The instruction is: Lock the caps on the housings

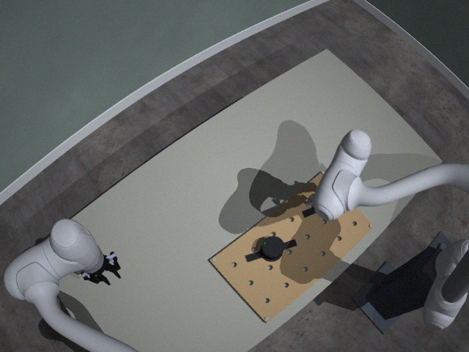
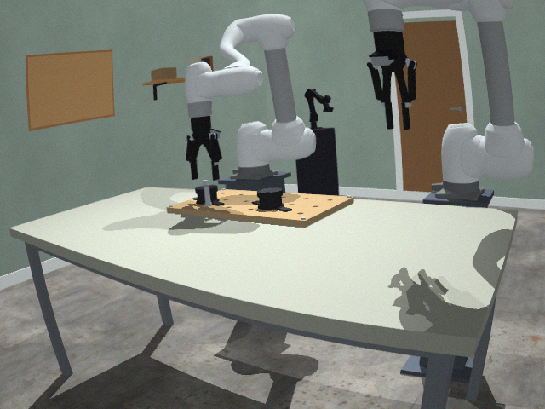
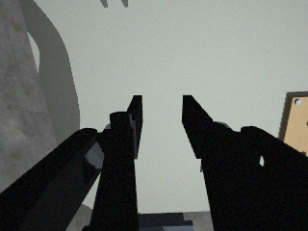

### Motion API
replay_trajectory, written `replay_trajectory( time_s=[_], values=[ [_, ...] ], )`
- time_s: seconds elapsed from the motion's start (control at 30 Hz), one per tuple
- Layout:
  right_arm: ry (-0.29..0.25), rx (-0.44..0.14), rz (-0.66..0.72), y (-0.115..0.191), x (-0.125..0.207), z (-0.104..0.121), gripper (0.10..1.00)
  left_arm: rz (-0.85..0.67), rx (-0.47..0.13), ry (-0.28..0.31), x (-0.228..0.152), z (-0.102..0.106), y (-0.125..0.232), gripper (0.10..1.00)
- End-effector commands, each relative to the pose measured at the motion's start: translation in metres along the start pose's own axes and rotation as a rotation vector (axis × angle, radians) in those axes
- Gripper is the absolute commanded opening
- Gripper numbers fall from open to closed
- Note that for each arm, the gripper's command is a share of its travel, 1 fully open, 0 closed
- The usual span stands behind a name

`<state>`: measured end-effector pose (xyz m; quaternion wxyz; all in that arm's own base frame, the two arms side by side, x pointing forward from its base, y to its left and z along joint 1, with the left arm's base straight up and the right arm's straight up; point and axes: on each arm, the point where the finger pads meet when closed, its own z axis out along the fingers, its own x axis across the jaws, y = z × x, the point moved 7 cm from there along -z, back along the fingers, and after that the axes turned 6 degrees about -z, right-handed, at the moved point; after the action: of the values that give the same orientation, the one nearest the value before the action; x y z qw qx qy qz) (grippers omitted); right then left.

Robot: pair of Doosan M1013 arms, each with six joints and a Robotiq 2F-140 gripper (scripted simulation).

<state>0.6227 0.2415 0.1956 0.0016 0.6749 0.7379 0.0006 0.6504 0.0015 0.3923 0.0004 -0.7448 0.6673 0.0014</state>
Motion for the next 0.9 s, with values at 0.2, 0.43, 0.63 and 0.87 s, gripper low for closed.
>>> replay_trajectory(
  time_s=[0.2,0.43,0.63,0.87],
  values=[
    [0.0,0.004,0.0,0.0,0.0,-0.035,0.731,0.0,0.001,0.0,0.0,-0.001,0.0,0.328],
    [0.0,0.003,0.0,0.0,0.0,-0.049,0.731,0.0,0.001,0.0,0.0,-0.001,0.0,0.328],
    [0.0,0.003,0.0,0.0,0.0,-0.046,0.731,0.0,0.001,0.0,0.0,-0.001,0.0,0.328],
    [0.0,0.003,0.0,0.0,0.0,-0.046,0.731,0.0,0.001,0.0,0.0,-0.001,0.0,0.328]
  ],
)
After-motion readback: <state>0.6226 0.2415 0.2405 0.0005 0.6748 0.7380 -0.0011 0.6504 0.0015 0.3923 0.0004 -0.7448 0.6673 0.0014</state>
